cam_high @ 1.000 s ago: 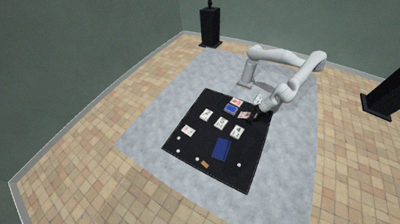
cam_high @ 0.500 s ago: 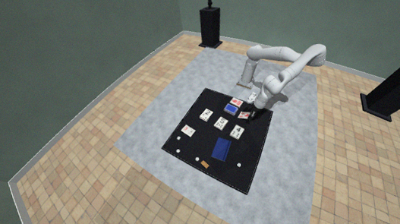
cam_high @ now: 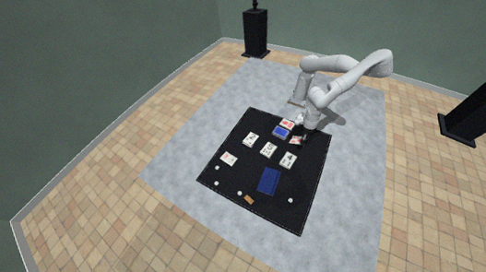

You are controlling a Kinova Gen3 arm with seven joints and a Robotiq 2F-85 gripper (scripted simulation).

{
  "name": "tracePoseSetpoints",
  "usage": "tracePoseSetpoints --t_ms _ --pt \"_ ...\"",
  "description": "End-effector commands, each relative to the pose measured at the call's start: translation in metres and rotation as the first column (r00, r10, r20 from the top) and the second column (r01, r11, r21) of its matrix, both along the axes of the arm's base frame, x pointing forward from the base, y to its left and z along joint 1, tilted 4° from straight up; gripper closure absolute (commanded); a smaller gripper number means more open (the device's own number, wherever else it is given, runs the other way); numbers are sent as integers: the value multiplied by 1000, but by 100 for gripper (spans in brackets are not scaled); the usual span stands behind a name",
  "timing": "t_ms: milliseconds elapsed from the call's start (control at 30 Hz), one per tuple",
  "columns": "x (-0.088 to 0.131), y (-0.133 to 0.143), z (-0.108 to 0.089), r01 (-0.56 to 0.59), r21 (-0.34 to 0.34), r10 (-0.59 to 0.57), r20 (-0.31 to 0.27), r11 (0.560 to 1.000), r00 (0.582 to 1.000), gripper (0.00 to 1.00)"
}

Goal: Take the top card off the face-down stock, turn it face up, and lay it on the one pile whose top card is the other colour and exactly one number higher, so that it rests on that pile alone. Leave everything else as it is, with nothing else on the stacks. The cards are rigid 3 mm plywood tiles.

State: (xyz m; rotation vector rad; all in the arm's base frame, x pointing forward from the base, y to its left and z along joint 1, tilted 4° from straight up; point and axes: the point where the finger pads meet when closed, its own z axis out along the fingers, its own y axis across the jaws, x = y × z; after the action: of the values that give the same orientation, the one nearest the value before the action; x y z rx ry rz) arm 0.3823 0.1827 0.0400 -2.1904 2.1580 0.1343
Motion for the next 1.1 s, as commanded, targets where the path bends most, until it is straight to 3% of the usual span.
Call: tracePoseSetpoints --t_ms 0,667,1067 --pt "2 -7 1 26 35 -25 -1 999 1000 29" --pt "2 -8 -3 28 212 -28 -4 977 1000 29" --pt "2 -8 -5 29 270 -29 -5 962 1000 29"
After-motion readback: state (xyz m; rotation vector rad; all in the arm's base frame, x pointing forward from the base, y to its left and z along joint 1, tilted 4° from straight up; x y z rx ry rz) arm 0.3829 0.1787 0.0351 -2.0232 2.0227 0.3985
